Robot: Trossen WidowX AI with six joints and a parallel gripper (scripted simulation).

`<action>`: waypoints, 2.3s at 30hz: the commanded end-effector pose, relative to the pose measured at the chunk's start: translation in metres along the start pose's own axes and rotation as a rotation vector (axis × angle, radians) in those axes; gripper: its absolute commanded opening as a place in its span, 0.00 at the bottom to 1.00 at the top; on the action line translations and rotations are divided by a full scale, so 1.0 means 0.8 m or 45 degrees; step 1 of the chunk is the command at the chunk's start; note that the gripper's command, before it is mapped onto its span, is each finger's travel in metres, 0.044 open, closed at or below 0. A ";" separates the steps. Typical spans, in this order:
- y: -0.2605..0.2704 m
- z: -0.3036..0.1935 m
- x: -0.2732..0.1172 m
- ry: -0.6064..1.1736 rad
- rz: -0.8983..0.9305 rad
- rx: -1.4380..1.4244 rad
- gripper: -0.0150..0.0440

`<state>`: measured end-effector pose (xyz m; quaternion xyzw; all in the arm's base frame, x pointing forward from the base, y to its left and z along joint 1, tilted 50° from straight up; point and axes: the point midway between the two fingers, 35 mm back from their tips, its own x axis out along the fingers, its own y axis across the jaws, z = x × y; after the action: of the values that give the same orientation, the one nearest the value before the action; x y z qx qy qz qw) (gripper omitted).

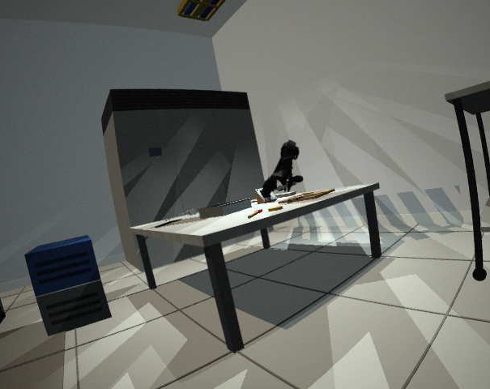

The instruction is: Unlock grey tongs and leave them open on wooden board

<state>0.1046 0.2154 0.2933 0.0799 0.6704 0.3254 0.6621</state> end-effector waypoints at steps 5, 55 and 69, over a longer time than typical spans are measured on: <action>0.017 -0.029 -0.004 -0.037 -0.022 -0.113 0.00; 0.055 -0.166 -0.066 -0.206 0.200 -0.647 0.00; 0.053 -0.187 -0.089 -0.215 0.335 -0.716 0.00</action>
<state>-0.0412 0.1655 0.3585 -0.0042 0.4856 0.5640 0.6679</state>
